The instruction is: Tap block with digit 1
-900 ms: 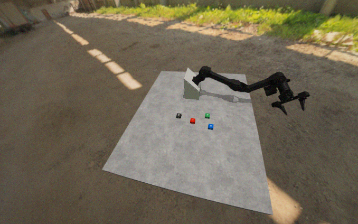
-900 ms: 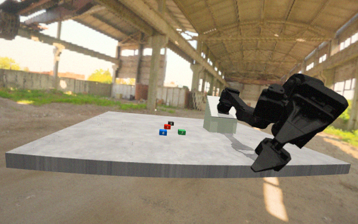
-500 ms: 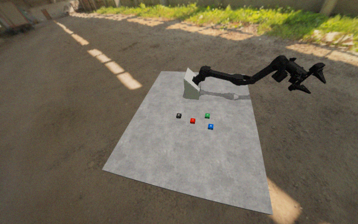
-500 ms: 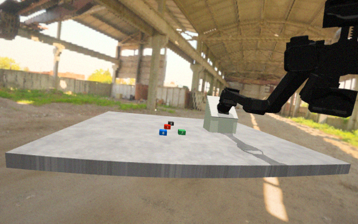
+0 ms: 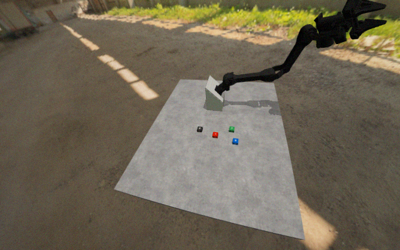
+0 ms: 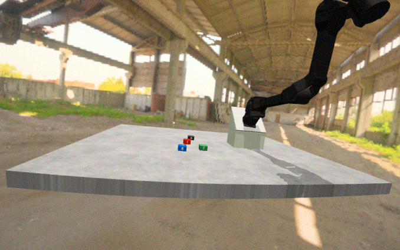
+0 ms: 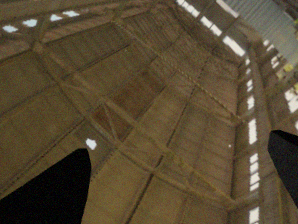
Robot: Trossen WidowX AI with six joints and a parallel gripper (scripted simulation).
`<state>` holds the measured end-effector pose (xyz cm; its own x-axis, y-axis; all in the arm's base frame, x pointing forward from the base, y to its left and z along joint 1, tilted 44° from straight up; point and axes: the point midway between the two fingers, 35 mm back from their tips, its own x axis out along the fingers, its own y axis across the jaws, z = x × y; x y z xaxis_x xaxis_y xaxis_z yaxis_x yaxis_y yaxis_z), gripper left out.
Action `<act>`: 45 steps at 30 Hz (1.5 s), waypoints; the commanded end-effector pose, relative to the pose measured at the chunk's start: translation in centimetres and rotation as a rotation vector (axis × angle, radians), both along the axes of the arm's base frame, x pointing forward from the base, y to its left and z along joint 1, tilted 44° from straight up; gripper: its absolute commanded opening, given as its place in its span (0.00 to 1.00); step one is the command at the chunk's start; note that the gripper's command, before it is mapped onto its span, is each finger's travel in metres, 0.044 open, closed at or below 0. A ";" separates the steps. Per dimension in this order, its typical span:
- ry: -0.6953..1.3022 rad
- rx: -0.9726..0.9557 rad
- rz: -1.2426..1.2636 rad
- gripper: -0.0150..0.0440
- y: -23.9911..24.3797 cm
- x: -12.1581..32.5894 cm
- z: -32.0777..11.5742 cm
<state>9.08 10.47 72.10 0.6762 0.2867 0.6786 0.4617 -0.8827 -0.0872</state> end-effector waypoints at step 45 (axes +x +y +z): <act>1.285 3.003 -0.227 0.93 -29.1 28.6 -64.8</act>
<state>38.84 -21.84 11.61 0.6666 0.2326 -0.7082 -0.2905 0.9560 0.0406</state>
